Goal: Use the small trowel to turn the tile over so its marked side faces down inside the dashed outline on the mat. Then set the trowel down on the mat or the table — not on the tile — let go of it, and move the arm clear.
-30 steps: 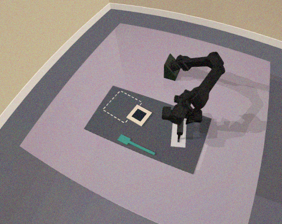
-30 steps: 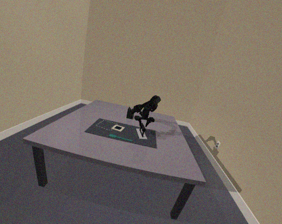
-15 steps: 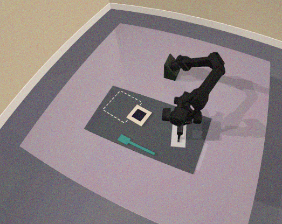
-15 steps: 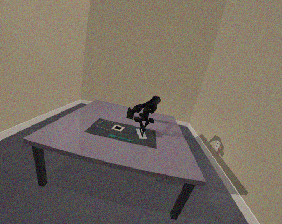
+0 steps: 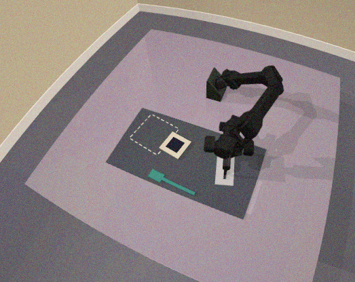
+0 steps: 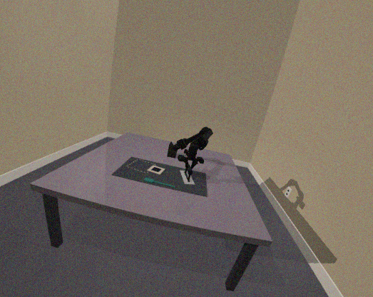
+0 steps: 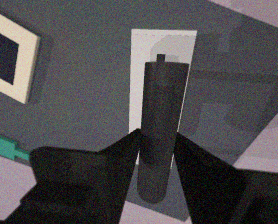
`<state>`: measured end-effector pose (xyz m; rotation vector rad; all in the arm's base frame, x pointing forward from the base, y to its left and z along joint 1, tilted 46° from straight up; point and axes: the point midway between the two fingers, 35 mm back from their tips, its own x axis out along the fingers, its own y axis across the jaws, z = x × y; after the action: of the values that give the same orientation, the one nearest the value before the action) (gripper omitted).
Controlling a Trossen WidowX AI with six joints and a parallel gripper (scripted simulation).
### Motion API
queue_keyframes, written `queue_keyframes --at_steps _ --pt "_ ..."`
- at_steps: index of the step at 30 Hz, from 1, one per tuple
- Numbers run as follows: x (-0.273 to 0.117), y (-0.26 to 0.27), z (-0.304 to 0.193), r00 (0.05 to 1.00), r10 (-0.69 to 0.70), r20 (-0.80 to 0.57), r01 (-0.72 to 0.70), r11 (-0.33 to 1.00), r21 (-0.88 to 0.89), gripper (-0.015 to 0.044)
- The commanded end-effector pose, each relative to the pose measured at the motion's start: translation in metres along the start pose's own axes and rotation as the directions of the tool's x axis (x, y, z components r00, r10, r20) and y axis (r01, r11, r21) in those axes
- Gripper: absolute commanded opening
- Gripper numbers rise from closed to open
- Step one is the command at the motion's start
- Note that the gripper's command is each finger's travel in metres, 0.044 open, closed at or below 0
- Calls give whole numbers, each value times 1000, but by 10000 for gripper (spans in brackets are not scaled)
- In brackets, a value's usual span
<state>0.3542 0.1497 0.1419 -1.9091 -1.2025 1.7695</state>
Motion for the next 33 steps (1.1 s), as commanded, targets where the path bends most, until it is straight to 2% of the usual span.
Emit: queue_keyframes --at_steps 1,7,17,33 --pt "0 0 0 1000 1 -1 -1 1000 3 130" --pt "0 0 0 1000 1 -1 -1 1000 -17 130" --pt "0 0 0 1000 1 -1 -1 952 -306 130" --pt "0 0 0 1000 1 -1 -2 704 -711 130"
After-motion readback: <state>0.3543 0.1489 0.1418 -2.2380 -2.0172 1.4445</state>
